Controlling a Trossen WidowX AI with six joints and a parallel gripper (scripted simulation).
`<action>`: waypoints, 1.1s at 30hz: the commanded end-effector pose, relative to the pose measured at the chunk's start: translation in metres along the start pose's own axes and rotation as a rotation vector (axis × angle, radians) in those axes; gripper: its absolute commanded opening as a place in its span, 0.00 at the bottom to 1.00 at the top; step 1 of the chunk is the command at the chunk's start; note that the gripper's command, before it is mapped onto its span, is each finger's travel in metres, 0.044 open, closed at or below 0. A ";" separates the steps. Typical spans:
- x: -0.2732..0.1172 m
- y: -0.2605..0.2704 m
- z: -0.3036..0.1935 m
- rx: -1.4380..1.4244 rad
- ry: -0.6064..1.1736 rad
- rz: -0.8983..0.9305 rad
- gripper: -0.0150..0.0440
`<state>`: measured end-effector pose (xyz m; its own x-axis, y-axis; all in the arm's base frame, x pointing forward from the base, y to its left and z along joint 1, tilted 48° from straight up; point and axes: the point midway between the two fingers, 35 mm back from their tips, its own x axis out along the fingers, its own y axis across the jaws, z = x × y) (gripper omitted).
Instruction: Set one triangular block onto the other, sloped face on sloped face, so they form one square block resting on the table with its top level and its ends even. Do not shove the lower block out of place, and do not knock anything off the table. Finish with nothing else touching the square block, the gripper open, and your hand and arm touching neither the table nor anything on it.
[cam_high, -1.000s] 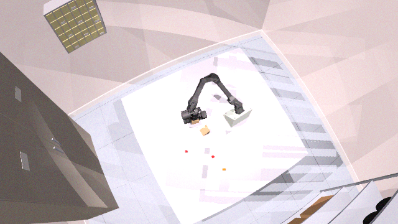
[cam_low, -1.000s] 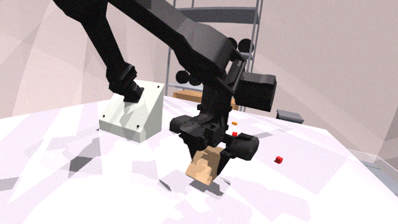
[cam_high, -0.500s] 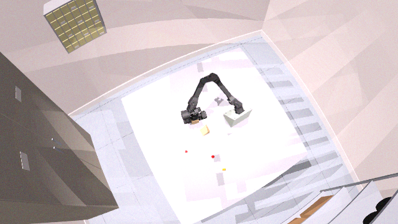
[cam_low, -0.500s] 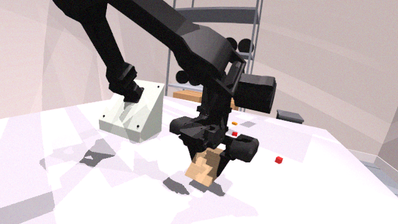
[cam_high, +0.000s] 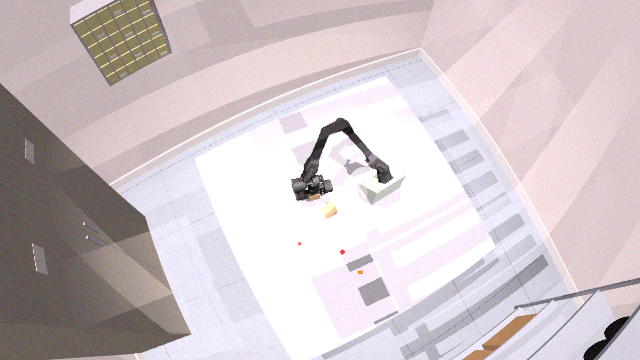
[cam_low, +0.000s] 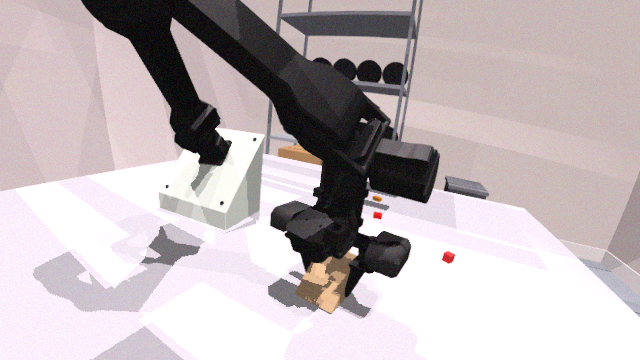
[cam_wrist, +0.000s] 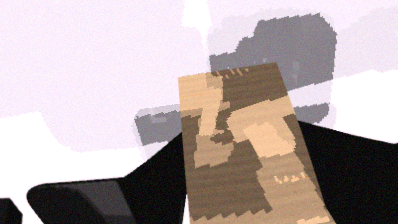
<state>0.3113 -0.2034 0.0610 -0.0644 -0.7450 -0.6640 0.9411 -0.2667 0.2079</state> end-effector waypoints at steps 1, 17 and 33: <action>0.001 0.000 -0.002 -0.005 0.005 0.003 0.25; 0.001 0.000 0.000 -0.001 0.000 0.000 0.92; -0.059 0.000 -0.001 -0.002 0.003 0.000 1.00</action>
<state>0.3139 -0.1709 0.0833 -0.0761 -0.7363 -0.6723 0.9445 -0.2695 0.1882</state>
